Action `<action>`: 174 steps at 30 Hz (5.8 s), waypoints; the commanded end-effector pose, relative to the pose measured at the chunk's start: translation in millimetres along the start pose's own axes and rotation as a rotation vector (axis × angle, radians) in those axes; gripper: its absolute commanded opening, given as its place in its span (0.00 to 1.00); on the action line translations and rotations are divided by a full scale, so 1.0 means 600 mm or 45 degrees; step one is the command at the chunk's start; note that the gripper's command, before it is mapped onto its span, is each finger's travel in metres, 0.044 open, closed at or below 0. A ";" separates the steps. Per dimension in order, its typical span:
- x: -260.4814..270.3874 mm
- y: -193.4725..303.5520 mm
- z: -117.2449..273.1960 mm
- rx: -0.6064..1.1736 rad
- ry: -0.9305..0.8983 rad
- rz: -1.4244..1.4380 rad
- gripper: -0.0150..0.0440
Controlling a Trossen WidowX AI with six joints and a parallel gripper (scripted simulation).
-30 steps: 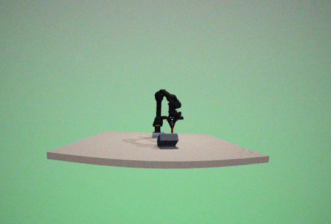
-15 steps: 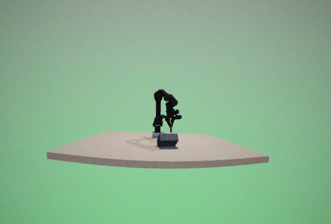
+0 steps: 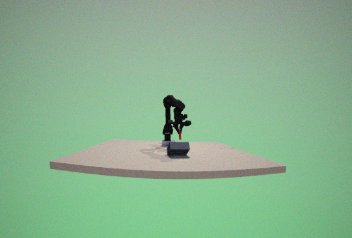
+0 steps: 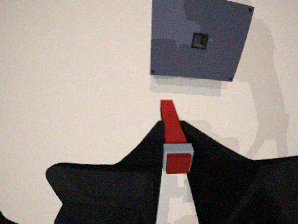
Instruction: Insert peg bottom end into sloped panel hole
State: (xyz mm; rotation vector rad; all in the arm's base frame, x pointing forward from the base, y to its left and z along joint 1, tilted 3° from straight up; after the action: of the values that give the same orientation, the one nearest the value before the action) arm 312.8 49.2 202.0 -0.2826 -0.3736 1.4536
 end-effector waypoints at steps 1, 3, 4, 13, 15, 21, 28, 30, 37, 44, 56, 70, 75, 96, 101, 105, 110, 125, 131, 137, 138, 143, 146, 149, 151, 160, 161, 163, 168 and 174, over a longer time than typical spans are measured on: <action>-0.009 -0.006 0.004 -0.053 -0.011 -0.008 0.25; -0.014 -0.009 0.006 -0.079 -0.012 -0.014 0.25; -0.016 -0.011 0.007 -0.092 -0.013 -0.017 0.25; -0.037 -0.024 0.017 -0.210 -0.016 -0.041 0.25; -0.042 -0.027 0.019 -0.236 -0.015 -0.046 0.25; -0.043 -0.031 0.011 -0.244 -0.015 -0.048 0.25; -0.045 -0.039 -0.007 -0.261 -0.015 -0.051 0.25; -0.046 -0.042 -0.013 -0.265 -0.015 -0.051 0.25; -0.049 -0.049 -0.031 -0.282 -0.014 -0.054 0.25; -0.052 -0.055 -0.050 -0.299 -0.013 -0.057 0.25; -0.054 -0.058 -0.065 -0.311 -0.013 -0.059 0.25; -0.055 -0.065 -0.093 -0.314 -0.013 -0.059 0.25; -0.054 -0.067 -0.103 -0.314 -0.013 -0.059 0.25; -0.054 -0.066 -0.098 -0.316 -0.008 -0.065 0.25; -0.054 -0.066 -0.103 -0.317 -0.008 -0.065 0.25; -0.054 -0.067 -0.108 -0.317 -0.008 -0.065 0.25; -0.053 -0.069 -0.112 -0.317 -0.008 -0.065 0.25; -0.053 -0.073 -0.128 -0.317 -0.008 -0.065 0.25; -0.053 -0.074 -0.134 -0.317 -0.008 -0.065 0.25; -0.054 -0.076 -0.140 -0.318 -0.008 -0.065 0.25; -0.054 -0.076 -0.141 -0.318 -0.008 -0.065 0.25; -0.054 -0.077 -0.145 -0.318 -0.008 -0.065 0.25; -0.054 -0.078 -0.148 -0.318 -0.008 -0.065 0.25; -0.054 -0.078 -0.151 -0.318 -0.008 -0.065 0.25; -0.054 -0.078 -0.152 -0.318 -0.008 -0.065 0.25; -0.053 -0.078 -0.152 -0.317 -0.009 -0.063 0.25; -0.053 -0.078 -0.152 -0.317 -0.009 -0.063 0.25; -0.053 -0.078 -0.152 -0.317 -0.009 -0.063 0.25; -0.053 -0.078 -0.152 -0.317 -0.009 -0.063 0.39; -0.053 -0.078 -0.152 -0.317 -0.009 -0.063 0.65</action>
State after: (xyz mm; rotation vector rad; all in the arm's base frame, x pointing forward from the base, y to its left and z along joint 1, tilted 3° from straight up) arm 390.7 16.2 135.5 -0.4643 -0.5656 1.3601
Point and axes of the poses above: the point midway between the two fingers, 35 mm back from their tips, its own z axis back along the fingers, its own x axis across the jaws, y = z × x, the point moved 7 cm from there along z, back along the fingers, and after that the axes turned 14 degrees about -z, right-handed, at the moved point
